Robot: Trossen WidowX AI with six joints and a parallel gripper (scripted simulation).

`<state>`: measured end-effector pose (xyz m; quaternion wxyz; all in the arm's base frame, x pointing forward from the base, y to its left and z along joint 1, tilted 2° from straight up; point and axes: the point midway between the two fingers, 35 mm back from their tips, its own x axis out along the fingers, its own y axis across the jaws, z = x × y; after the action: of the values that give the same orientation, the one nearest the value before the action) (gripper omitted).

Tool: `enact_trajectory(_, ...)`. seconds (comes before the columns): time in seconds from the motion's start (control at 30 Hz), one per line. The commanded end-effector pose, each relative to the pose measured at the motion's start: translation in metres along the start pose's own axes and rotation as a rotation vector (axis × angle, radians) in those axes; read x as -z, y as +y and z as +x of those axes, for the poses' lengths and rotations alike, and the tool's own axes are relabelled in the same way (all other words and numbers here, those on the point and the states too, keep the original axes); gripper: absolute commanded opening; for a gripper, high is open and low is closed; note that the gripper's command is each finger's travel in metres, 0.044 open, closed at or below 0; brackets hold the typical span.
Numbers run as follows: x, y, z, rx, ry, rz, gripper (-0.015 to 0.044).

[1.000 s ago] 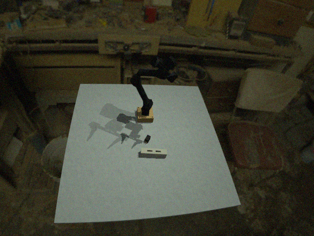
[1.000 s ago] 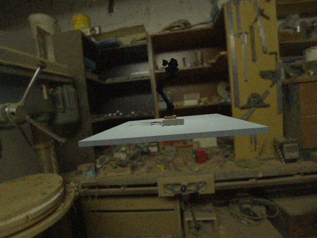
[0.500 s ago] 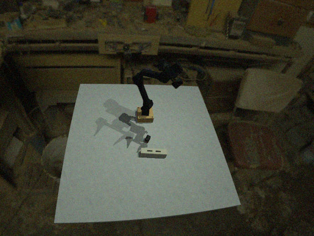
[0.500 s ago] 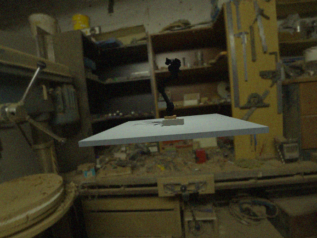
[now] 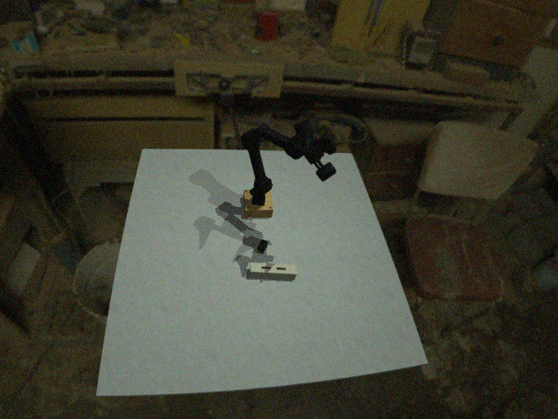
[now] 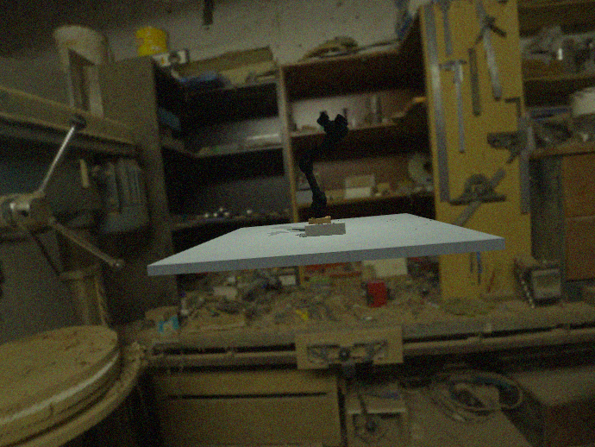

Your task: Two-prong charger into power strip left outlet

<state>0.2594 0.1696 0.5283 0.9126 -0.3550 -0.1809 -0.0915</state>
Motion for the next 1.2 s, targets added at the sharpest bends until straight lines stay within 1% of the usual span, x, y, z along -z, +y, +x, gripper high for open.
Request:
enact_trajectory(0.0,0.013,0.029,0.009,-0.066,0.005,0.006,0.044)
enact_trajectory(0.3,0.036,0.069,0.019,-0.175,0.035,0.042,0.044)
enact_trajectory(0.6,0.082,0.121,0.025,-0.335,0.14,0.073,0.044)
enact_trajectory(0.87,0.137,0.164,0.02,-0.479,0.301,0.113,0.044)
enact_trajectory(1.17,0.207,0.201,0.001,-0.612,0.55,0.186,0.044)
